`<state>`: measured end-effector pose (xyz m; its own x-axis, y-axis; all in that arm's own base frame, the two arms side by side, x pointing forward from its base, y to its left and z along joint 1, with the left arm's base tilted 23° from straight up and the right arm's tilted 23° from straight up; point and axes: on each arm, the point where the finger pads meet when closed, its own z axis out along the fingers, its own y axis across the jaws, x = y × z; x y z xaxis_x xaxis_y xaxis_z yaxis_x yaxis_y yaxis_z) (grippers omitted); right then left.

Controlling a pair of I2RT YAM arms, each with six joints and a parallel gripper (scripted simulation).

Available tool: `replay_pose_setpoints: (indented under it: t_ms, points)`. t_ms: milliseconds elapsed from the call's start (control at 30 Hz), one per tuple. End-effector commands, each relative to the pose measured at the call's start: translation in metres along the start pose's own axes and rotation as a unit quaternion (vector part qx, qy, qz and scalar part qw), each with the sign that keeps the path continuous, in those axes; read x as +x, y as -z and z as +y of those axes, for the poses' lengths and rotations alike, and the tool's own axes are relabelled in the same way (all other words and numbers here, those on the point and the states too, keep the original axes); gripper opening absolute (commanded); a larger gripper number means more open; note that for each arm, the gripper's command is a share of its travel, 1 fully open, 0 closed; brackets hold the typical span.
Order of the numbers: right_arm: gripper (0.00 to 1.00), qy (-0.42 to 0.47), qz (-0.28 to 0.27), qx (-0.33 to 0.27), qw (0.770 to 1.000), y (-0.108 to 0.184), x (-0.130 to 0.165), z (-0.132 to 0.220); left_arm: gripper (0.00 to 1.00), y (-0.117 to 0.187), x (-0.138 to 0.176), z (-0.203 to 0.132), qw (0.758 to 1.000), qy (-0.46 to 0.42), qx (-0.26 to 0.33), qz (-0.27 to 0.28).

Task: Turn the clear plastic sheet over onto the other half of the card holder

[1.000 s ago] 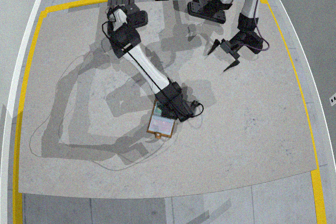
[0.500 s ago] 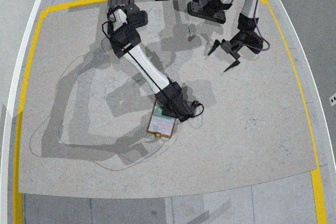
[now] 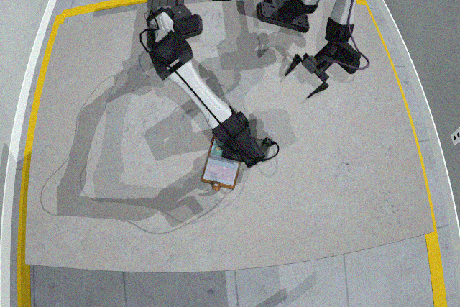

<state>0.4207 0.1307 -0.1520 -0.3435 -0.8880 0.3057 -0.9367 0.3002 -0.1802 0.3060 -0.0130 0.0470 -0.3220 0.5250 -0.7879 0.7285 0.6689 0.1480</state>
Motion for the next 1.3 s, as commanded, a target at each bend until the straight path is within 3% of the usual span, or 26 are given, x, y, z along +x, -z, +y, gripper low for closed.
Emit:
replay_pose_setpoints:
  t_ms: [0,100,233,300,367,533,800,1267]
  points:
    - [0.0,-0.002,0.002,-0.009,1.0,-0.01,-0.002,0.005,1.0,0.001,-0.007,0.003,1.0,-0.012,-0.007,-0.016]
    - [0.0,-0.002,0.002,-0.009,1.0,-0.01,-0.003,0.005,1.0,0.001,-0.007,0.003,1.0,-0.012,-0.007,-0.016]
    - [0.45,-0.003,-0.022,0.007,1.0,0.006,-0.007,-0.005,1.0,0.0,0.001,-0.001,1.0,0.003,0.0,-0.004]
    - [0.45,-0.003,-0.022,0.007,1.0,0.006,-0.007,-0.005,1.0,0.0,0.001,-0.001,1.0,0.003,0.0,-0.004]
    - [0.68,-0.004,-0.026,0.019,0.999,0.016,-0.006,-0.011,1.0,0.0,0.004,-0.002,1.0,0.008,0.002,0.004]
    - [0.68,-0.004,-0.033,0.027,0.999,0.025,-0.005,-0.012,1.0,0.0,0.004,-0.004,1.0,-0.004,0.004,0.007]
    - [0.68,-0.003,-0.032,0.025,0.999,0.03,-0.004,-0.011,1.0,0.005,-0.026,0.001,0.994,-0.108,-0.001,-0.013]
    - [0.68,-0.002,-0.033,0.029,0.999,0.027,-0.004,-0.013,1.0,0.007,-0.032,0.004,0.993,-0.115,-0.007,-0.02]
